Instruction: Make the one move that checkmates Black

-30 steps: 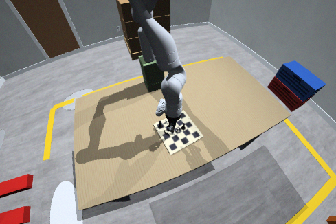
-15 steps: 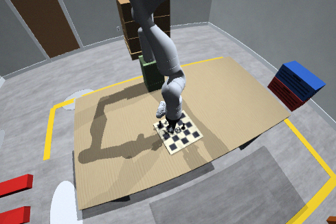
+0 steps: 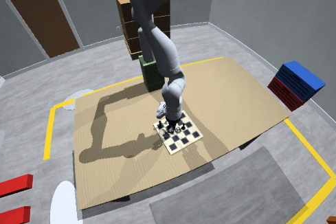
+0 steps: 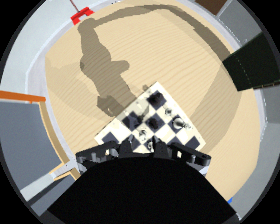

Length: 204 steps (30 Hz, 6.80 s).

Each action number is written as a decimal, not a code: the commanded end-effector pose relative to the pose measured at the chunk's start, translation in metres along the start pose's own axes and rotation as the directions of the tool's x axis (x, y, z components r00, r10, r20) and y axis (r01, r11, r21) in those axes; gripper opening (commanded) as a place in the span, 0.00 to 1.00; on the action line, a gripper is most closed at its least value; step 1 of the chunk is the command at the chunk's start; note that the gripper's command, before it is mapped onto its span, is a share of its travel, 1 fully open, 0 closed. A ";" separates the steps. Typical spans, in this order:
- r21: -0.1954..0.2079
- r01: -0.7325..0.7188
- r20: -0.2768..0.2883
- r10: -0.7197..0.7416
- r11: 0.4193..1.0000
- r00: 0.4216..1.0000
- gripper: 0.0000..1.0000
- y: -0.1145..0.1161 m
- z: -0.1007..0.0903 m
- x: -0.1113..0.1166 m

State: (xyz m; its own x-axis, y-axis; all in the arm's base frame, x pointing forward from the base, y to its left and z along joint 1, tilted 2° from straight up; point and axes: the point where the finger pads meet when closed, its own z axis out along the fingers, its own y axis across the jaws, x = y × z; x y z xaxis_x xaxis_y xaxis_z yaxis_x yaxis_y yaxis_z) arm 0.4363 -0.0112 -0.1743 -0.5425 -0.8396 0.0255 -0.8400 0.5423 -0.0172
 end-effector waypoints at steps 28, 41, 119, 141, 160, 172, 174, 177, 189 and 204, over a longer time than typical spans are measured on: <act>0.001 0.000 0.001 0.000 1.000 1.000 0.37 -0.001 -0.001 0.000; 0.001 0.000 0.001 0.000 1.000 1.000 0.37 -0.001 -0.001 -0.001; 0.001 0.000 0.001 0.000 1.000 1.000 0.37 -0.001 0.031 -0.001; 0.001 0.000 0.001 0.000 1.000 1.000 0.37 -0.001 0.031 -0.001; 0.001 0.000 0.001 0.000 1.000 1.000 0.00 -0.001 0.031 -0.001; 0.001 0.000 0.001 0.000 1.000 1.000 0.00 -0.001 0.031 -0.001; 0.001 0.000 0.001 0.000 1.000 1.000 0.00 -0.001 0.031 -0.001; 0.001 0.000 0.001 0.000 1.000 1.000 0.00 -0.001 0.031 -0.001; 0.001 0.000 0.001 0.000 1.000 1.000 0.00 -0.001 0.029 -0.001; 0.001 0.000 0.001 0.000 1.000 1.000 0.00 -0.001 -0.048 -0.001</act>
State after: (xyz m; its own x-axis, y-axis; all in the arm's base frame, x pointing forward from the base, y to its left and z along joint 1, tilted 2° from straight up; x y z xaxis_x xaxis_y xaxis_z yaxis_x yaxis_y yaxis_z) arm 0.4273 -0.0046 -0.1418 -0.5332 -0.8452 0.0368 -0.8457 0.5336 0.0020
